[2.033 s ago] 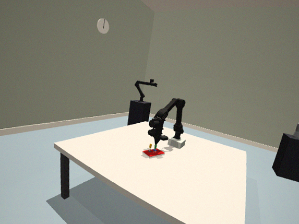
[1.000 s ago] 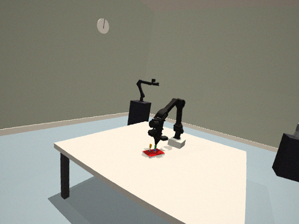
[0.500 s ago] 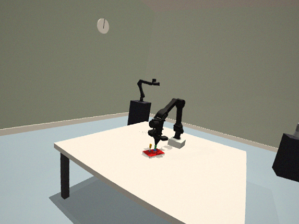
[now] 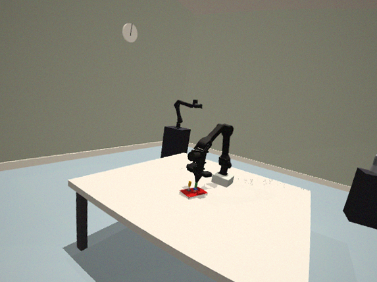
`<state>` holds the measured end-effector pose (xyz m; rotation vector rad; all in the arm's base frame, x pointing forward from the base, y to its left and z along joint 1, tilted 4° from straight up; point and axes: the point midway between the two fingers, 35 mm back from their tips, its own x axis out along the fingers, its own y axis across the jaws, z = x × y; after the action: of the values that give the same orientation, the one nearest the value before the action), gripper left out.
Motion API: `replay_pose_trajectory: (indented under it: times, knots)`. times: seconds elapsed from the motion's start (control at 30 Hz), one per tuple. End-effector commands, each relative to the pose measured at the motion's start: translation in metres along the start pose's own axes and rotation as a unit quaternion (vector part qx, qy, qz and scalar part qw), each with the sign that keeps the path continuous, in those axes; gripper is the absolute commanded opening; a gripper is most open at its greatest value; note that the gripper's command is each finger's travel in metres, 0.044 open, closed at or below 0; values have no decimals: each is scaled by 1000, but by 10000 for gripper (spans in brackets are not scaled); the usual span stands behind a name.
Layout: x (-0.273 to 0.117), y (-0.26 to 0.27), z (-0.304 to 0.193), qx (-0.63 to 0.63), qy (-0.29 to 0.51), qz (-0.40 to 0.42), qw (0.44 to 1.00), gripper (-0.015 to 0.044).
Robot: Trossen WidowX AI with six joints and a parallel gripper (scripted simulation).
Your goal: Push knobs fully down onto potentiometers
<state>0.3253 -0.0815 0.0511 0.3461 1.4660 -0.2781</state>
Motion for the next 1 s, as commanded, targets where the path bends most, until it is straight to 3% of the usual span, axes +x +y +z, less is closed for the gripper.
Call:
replay_pose_trajectory:
  times: [0.0,0.83,0.97]
  knots:
    - [11,1,2,1,6,1,1000,0]
    - [-21,1,2,1,6,1,1000,0]
    - [-15,0,1,1,10,-1,1000,105]
